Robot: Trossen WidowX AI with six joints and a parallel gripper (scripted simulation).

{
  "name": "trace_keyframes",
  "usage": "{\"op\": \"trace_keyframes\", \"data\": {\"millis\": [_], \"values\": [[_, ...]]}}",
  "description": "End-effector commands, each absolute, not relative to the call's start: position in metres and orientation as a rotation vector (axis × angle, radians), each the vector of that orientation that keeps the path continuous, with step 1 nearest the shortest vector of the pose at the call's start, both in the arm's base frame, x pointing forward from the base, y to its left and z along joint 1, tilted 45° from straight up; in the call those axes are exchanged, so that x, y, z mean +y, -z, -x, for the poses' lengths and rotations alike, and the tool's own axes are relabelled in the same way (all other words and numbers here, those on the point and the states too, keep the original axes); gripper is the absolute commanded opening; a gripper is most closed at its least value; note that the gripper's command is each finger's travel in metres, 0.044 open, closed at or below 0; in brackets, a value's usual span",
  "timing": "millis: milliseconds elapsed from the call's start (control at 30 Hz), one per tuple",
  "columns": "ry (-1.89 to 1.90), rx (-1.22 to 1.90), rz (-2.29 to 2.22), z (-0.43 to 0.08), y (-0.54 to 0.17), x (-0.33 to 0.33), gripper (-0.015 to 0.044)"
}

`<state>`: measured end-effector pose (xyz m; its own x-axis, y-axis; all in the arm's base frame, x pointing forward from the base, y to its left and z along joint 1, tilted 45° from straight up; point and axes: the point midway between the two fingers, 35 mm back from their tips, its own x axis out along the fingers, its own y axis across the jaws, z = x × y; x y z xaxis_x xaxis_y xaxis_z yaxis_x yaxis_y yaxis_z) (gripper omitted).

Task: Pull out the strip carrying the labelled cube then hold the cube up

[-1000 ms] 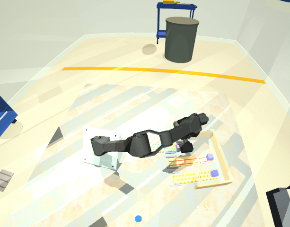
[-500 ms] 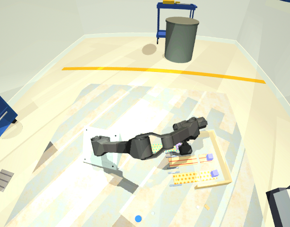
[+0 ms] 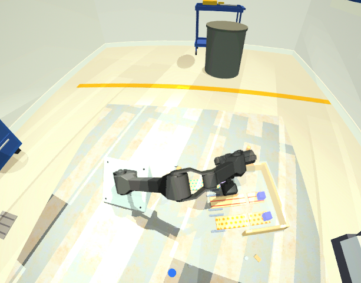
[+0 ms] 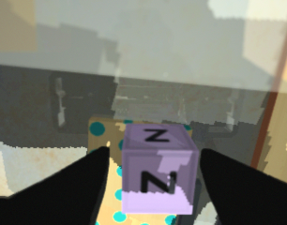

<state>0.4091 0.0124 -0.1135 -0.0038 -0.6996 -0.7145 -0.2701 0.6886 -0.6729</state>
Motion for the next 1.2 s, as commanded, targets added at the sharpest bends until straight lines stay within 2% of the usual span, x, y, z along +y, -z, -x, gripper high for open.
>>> {"op": "trace_keyframes", "data": {"millis": [0, 33, 267, 400, 933, 1167], "values": [[0.405, 1.583, 0.815, -0.409, 0.113, 0.013, 0.0171], [0.405, 1.583, 0.815, -0.409, 0.113, 0.013, 0.0145], [0.405, 1.583, 0.815, -0.409, 0.113, 0.013, 0.0098], [0.405, 1.583, 0.815, -0.407, 0.112, 0.014, 0.0], [0.399, 1.586, 0.825, -0.352, 0.076, 0.034, 0.0], [0.399, 1.586, 0.825, -0.345, 0.074, 0.034, 0.0]]}}
